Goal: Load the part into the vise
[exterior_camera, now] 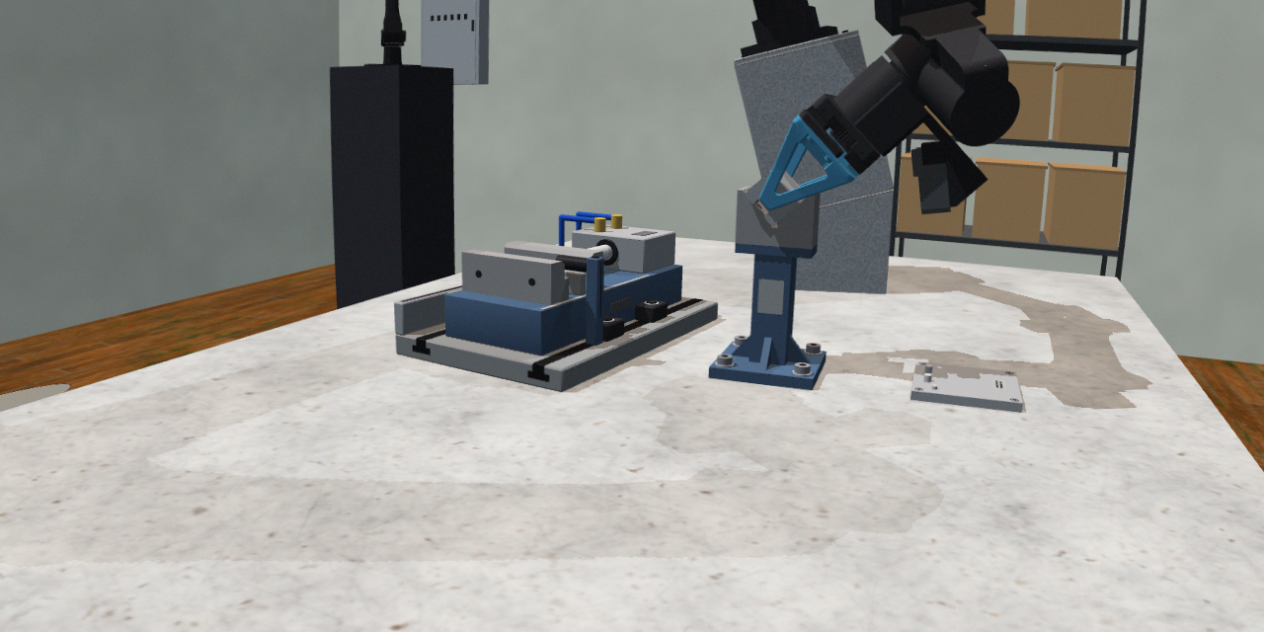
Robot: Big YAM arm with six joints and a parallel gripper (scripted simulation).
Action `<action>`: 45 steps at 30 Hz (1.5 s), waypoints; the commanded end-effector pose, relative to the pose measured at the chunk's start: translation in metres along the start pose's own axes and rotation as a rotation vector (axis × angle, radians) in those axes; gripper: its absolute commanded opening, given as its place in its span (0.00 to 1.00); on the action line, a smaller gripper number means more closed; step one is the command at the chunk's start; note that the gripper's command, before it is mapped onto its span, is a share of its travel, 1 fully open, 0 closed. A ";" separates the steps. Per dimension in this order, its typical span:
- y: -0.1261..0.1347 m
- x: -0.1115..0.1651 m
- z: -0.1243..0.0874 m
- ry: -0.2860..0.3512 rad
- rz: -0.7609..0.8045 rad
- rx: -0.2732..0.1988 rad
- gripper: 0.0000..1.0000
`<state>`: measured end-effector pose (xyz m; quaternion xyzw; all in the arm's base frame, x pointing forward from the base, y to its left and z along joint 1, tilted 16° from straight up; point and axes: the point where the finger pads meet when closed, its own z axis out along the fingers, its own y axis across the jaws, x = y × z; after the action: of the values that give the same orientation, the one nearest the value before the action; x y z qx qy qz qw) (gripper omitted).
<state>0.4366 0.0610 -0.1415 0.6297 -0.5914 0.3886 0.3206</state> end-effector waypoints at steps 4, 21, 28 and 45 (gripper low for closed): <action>-0.008 0.011 -0.019 -0.008 0.021 0.023 0.00; -0.008 0.017 -0.026 -0.008 0.021 0.024 0.00; -0.008 0.020 -0.029 -0.008 0.022 0.026 0.00; -0.009 0.025 -0.034 -0.009 0.024 0.025 0.00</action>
<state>0.4345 0.0665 -0.1218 0.6301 -0.5905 0.3881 0.3219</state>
